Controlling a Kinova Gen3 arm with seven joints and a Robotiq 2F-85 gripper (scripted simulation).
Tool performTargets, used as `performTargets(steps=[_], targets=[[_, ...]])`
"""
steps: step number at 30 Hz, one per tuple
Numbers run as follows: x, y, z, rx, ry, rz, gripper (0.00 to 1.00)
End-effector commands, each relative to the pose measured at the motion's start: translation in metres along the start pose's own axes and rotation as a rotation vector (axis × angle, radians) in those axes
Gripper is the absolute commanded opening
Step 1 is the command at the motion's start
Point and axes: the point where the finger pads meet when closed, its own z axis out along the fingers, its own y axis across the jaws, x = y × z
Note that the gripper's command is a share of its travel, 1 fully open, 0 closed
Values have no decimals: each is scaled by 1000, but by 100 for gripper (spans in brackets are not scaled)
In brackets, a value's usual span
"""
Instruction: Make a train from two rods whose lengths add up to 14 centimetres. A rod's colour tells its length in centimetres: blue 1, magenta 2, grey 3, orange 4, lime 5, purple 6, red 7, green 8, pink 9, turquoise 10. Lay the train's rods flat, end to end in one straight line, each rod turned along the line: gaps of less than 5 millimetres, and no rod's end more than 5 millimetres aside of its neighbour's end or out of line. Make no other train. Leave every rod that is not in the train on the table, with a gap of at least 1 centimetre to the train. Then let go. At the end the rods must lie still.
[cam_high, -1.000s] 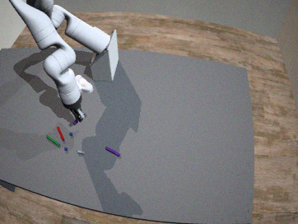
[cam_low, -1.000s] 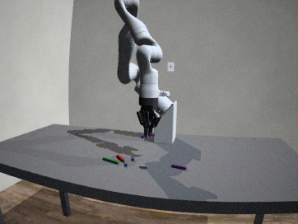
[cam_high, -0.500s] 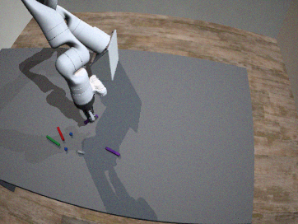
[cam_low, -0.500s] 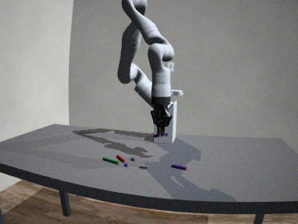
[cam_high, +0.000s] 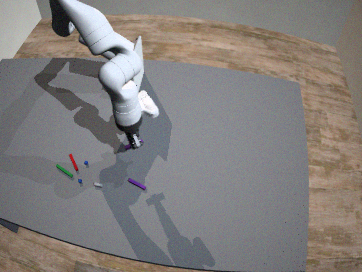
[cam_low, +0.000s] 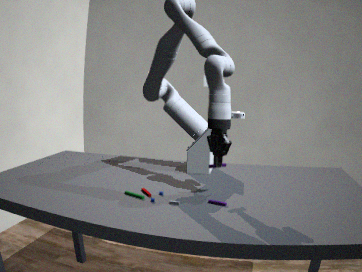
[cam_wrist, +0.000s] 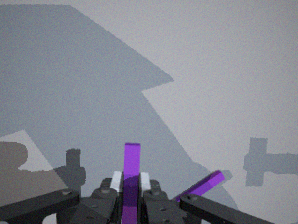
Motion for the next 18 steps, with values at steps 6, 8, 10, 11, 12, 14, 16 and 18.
performTargets(steps=[6, 8, 10, 11, 12, 14, 16, 18], targets=[[0, 0, 0, -1, -1, -1, 5], [0, 0, 2, -1, -1, -1, 5], [0, 0, 4, -1, -1, -1, 5], [0, 0, 6, -1, -1, -1, 5], [0, 0, 8, -1, -1, -1, 5], [0, 0, 14, -1, -1, -1, 5], [0, 0, 14, -1, -1, -1, 5], [0, 0, 21, -1, -1, -1, 5]])
